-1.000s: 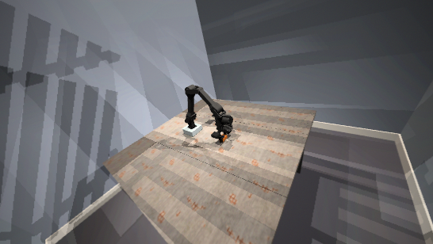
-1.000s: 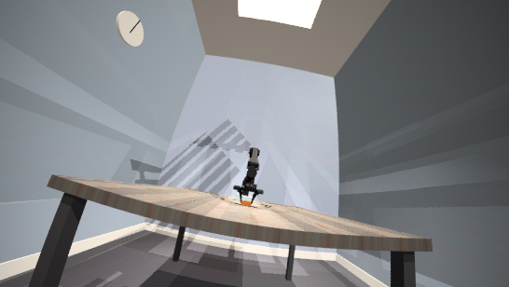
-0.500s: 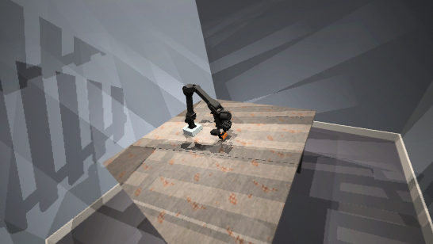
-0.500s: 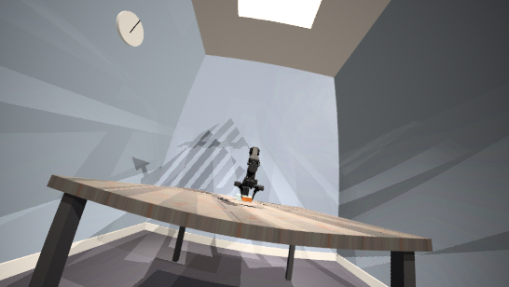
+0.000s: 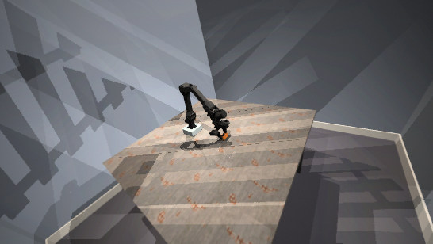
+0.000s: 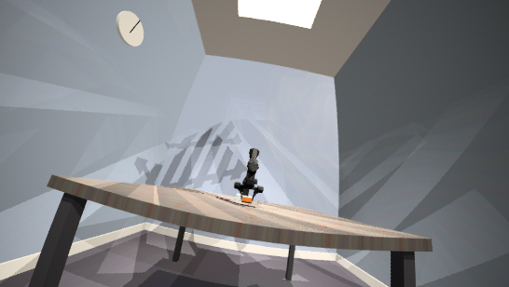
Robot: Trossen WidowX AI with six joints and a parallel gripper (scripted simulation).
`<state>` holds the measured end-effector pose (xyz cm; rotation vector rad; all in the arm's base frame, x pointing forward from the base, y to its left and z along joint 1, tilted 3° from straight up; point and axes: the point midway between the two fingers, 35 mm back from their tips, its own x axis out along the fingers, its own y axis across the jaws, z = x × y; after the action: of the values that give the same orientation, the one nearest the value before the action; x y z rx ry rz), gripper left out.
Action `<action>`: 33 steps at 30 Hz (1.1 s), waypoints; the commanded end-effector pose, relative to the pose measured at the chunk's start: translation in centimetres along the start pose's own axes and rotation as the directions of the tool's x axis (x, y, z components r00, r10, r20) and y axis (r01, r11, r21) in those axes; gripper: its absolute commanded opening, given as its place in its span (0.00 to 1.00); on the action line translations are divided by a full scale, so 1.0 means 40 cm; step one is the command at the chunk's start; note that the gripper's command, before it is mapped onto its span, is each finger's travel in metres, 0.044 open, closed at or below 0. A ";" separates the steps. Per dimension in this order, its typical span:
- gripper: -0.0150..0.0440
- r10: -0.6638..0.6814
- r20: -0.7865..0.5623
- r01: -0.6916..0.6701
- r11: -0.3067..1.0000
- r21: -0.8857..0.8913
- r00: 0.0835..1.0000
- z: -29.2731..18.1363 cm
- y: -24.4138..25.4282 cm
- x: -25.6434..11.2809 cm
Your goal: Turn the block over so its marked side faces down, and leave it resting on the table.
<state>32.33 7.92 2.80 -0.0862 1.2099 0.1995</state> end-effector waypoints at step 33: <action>0.25 -0.006 0.440 0.003 1.000 0.007 0.898 0.002 -0.001 0.066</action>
<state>33.38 8.24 1.13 -0.0392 0.7702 0.2055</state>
